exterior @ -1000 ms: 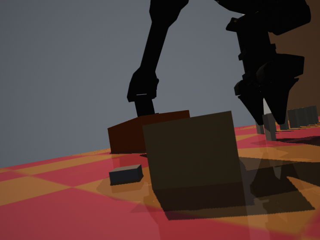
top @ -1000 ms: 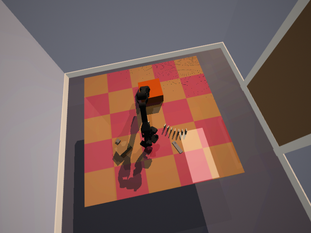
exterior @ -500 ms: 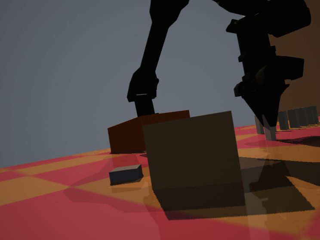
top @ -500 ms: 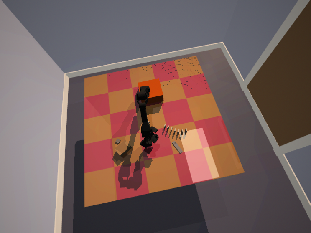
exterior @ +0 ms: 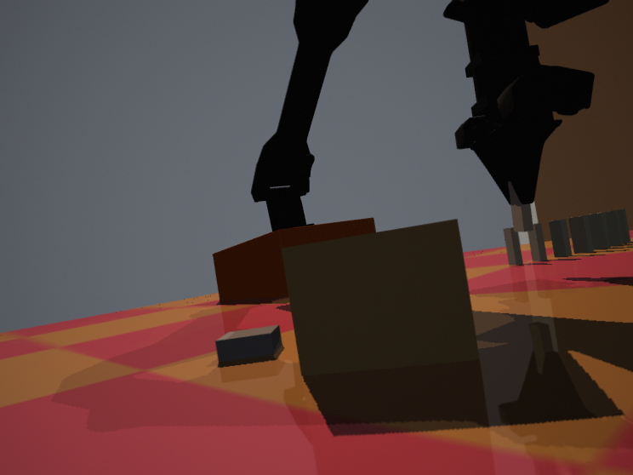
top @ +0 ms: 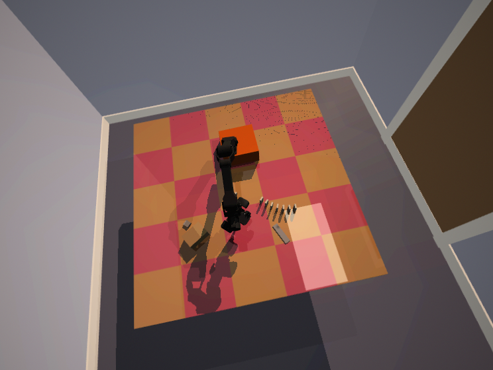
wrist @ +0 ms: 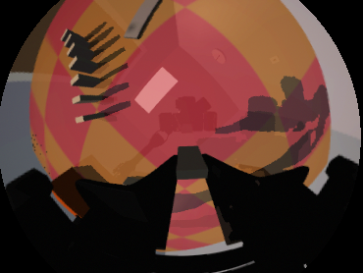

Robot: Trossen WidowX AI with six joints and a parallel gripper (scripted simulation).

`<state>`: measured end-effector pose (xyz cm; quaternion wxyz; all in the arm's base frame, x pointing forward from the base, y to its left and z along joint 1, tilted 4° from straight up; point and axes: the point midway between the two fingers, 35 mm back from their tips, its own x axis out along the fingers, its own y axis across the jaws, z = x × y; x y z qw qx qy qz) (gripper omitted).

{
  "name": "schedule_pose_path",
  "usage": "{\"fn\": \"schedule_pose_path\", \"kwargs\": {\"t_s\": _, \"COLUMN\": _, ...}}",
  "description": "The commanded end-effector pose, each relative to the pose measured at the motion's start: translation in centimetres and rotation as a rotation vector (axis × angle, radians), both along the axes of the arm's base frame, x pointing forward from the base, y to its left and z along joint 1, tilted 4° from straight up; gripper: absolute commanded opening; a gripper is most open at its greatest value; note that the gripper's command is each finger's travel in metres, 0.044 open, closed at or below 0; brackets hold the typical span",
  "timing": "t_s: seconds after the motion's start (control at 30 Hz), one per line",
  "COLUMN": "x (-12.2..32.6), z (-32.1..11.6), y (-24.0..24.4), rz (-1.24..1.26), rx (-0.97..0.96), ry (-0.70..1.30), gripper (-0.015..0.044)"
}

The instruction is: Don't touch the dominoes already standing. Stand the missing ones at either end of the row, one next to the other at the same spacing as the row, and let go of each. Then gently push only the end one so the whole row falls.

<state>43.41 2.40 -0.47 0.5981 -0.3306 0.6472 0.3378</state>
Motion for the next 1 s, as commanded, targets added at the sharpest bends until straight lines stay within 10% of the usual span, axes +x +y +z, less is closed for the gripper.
{"fn": "schedule_pose_path", "kwargs": {"t_s": 0.0, "x": 0.6, "z": 7.0, "y": 0.2, "rz": -0.003, "rx": 0.002, "ry": -0.044, "gripper": 0.0107}}
{"fn": "schedule_pose_path", "kwargs": {"t_s": 0.97, "x": -13.8, "z": 8.4, "y": 11.5, "rz": 0.013, "rx": 0.009, "ry": -0.029, "gripper": 0.0107}}
